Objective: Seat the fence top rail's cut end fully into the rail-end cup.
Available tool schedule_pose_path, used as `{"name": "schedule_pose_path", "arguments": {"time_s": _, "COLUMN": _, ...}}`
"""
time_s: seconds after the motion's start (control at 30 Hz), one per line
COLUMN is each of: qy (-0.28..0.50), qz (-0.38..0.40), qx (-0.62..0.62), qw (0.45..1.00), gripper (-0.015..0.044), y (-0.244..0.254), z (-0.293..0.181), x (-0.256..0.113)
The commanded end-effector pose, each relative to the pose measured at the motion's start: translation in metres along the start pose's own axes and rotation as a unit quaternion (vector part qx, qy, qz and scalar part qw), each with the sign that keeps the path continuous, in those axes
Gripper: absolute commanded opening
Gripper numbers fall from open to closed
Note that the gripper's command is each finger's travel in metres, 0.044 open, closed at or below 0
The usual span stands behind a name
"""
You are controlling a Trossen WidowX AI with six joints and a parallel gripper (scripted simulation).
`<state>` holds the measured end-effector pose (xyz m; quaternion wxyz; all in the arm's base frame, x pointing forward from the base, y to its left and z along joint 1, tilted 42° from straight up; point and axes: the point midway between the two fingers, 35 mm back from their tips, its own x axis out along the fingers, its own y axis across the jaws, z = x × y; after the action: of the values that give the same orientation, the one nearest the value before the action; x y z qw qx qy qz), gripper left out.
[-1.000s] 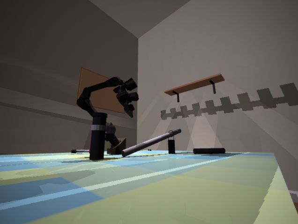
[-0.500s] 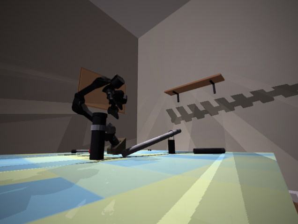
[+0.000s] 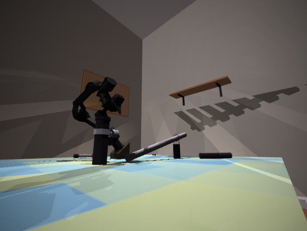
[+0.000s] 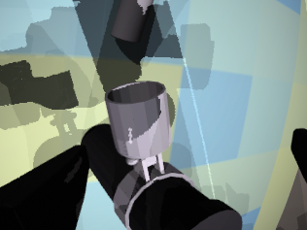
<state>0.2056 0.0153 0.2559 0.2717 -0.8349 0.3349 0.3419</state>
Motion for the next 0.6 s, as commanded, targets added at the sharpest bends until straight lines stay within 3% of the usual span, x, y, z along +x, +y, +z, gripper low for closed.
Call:
{"name": "schedule_pose_path", "arguments": {"time_s": 0.0, "qy": -0.003, "qz": -0.002, "qx": -0.041, "qw": 0.999, "gripper": 0.044, "y": 0.005, "z": -0.002, "x": -0.001}}
{"name": "schedule_pose_path", "arguments": {"time_s": 0.17, "qy": -0.003, "qz": -0.002, "qx": -0.041, "qw": 0.999, "gripper": 0.044, "y": 0.006, "z": -0.002, "x": 0.0}}
{"name": "schedule_pose_path", "arguments": {"time_s": 0.43, "qy": -0.002, "qz": -0.003, "qx": -0.041, "qw": 0.999, "gripper": 0.044, "y": 0.029, "z": -0.005, "x": 0.04}}
{"name": "schedule_pose_path", "arguments": {"time_s": 0.57, "qy": -0.002, "qz": -0.003, "qx": -0.041, "qw": 0.999, "gripper": 0.044, "y": 0.03, "z": -0.005, "x": 0.041}}
